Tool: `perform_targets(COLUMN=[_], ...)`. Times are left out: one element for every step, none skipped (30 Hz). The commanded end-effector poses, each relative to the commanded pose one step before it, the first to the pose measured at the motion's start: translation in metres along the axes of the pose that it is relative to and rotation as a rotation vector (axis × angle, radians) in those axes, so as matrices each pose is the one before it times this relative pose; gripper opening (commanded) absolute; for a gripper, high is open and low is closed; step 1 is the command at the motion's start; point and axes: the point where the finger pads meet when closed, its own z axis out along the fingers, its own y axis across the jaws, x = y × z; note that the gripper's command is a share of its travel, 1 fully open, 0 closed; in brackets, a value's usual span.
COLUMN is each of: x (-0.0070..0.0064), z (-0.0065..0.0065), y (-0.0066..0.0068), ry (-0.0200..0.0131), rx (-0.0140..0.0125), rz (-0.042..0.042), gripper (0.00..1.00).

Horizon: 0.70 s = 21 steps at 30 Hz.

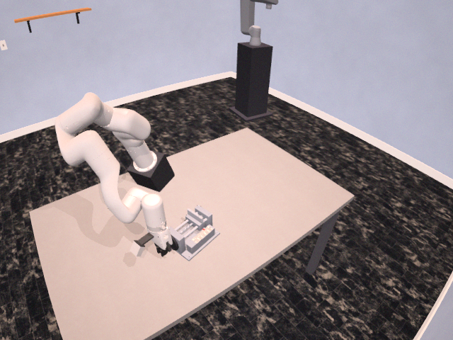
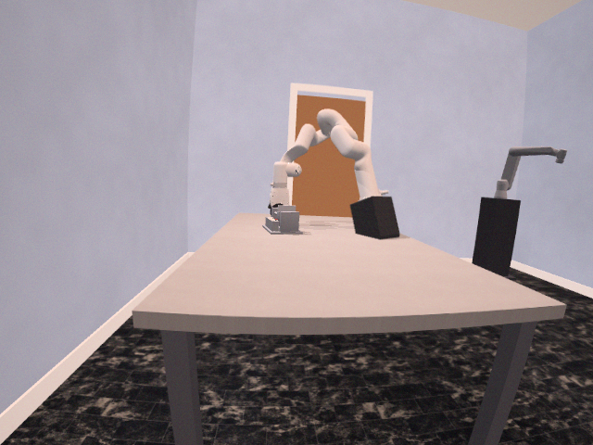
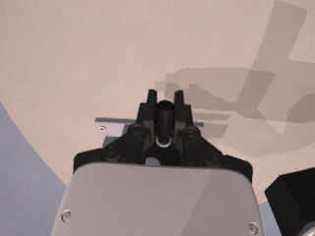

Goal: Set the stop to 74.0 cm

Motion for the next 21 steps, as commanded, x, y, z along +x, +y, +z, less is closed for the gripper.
perform_targets(x=[0.00017,0.0,0.0,-0.00001,0.0,0.0,0.0,0.0,0.0,0.0,0.0,0.0,-0.00001,0.0,0.0,0.00001,0.0,0.0,-0.00001,0.00001,0.0], z=[-0.00353,-0.00132,-0.00142,-0.00139,-0.00156,-0.00154,-0.00154,-0.00167,-0.00163,-0.00161,-0.00162,-0.00158,-0.00155,0.0,0.0,-0.00144,-0.00141,-0.00138,-0.00135,-0.00128,-0.00126], y=[0.00612,0.00196,0.00171,0.00172,0.00134,0.00132,0.00126,0.00096,0.00097,0.00089,0.00059,0.0006,0.00061,0.0,0.0,0.00028,0.00026,0.00026,0.00027,0.00002,0.00001], ry=[0.00094,-0.00001,-0.00002,0.00002,-0.00003,0.0,0.00002,-0.00004,0.00001,0.00002,-0.00003,0.0,0.00004,0.0,0.0,-0.00002,-0.00001,0.00001,0.00003,-0.00002,-0.00001], rx=[0.00097,0.0,0.00003,-0.00002,0.00003,0.0,-0.00002,0.00003,-0.00001,-0.00002,0.00003,0.0,-0.00003,0.0,0.0,0.00002,0.00001,-0.00001,-0.00002,0.00002,0.00001], rz=[-0.00054,0.0,-0.00001,0.0,0.0,0.0,0.0,0.0,0.0,0.0,0.00001,0.0,-0.00001,0.0,0.0,0.00001,0.0,0.0,-0.00001,0.00001,0.00001], gripper=[0.06,0.06,0.06,0.06,0.06,0.06,0.06,0.06,0.06,0.06,0.06,0.06,0.06,0.06,0.06,0.06,0.06,0.06,0.06,0.06,0.06])
